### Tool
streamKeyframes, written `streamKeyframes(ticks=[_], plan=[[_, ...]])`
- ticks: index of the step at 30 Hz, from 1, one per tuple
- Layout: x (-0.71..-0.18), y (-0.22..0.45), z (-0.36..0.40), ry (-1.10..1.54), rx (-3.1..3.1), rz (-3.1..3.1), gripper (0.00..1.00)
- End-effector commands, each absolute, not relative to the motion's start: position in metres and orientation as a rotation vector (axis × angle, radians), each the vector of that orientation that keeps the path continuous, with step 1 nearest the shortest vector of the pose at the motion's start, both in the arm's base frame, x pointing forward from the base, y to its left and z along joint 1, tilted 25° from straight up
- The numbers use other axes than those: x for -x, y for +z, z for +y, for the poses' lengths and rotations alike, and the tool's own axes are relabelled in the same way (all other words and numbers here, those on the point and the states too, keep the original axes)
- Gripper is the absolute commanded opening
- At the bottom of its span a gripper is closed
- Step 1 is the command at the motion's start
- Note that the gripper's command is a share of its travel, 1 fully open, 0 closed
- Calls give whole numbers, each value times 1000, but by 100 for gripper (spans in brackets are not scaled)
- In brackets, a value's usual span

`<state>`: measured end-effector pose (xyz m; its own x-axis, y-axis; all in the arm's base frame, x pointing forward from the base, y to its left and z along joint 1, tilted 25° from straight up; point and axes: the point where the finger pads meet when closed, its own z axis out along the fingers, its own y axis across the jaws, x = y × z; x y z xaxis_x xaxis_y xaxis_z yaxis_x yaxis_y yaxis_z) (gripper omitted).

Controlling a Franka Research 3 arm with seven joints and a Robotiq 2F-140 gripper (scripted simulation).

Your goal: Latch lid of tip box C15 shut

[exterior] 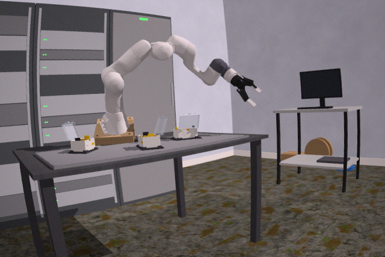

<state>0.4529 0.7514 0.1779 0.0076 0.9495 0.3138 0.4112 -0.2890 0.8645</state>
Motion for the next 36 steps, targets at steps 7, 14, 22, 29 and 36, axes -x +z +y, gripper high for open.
streamKeyframes(ticks=[7,14,22,29,36], plan=[[-453,178,752,1261,-1738,1400,100],[-453,178,752,1261,-1738,1400,100],[-447,202,748,1274,-1916,1333,100],[-438,231,746,1289,-2082,1262,100],[-431,254,744,1304,-2231,1189,100]])
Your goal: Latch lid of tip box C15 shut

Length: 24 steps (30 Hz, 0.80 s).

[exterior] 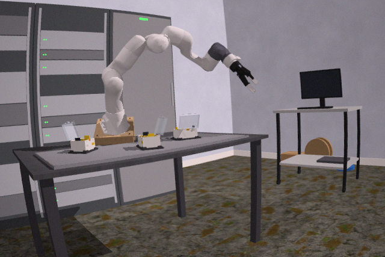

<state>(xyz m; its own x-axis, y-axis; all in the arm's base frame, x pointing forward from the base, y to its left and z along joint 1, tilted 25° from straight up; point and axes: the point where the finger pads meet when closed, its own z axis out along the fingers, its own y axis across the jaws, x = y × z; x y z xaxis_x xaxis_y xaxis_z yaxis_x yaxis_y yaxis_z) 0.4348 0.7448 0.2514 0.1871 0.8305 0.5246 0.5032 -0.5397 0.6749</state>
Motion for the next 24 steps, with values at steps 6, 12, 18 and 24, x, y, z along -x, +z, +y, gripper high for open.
streamKeyframes(ticks=[6,12,18,24], plan=[[-421,283,741,1313,-2310,1147,100],[-410,311,739,1321,-2379,1108,100],[-402,329,737,1338,-2486,1044,100],[-390,356,733,1341,-2507,1031,100]])
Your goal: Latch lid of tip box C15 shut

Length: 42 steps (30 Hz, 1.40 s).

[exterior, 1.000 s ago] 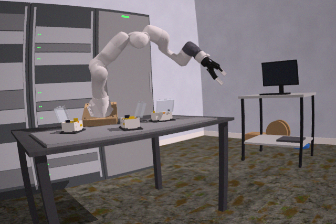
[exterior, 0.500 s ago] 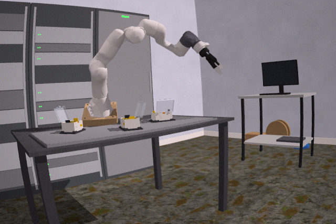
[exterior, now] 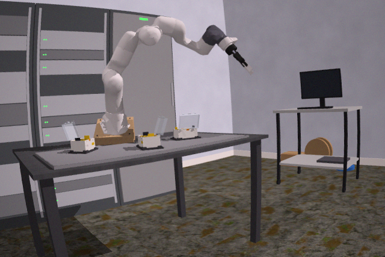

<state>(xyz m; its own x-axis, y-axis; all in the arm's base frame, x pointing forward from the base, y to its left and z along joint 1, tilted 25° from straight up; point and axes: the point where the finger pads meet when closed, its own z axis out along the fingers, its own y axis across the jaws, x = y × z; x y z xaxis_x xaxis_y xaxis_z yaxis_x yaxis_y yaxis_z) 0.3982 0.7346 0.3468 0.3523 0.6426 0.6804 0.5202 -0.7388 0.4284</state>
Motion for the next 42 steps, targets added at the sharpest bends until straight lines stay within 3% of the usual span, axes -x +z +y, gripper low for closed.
streamKeyframes(ticks=[1,42], plan=[[-389,360,733,1341,-2507,1031,100],[-299,505,701,1452,-2883,748,100]])
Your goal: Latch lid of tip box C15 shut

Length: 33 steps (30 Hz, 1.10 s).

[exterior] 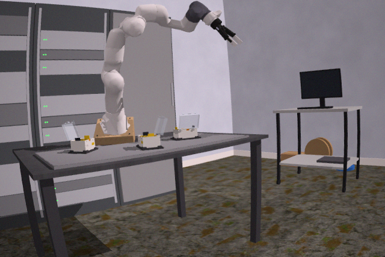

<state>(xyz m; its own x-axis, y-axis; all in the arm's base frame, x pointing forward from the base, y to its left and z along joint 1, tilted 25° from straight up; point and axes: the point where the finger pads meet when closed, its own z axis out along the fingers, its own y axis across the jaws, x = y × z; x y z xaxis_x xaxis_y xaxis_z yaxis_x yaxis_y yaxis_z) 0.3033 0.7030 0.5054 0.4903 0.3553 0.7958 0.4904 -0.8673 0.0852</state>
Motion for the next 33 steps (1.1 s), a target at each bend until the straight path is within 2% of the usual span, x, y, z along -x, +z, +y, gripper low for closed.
streamKeyframes(ticks=[1,33], plan=[[-296,509,700,-1302,2584,-671,100],[-191,596,659,-1296,2474,-483,100]])
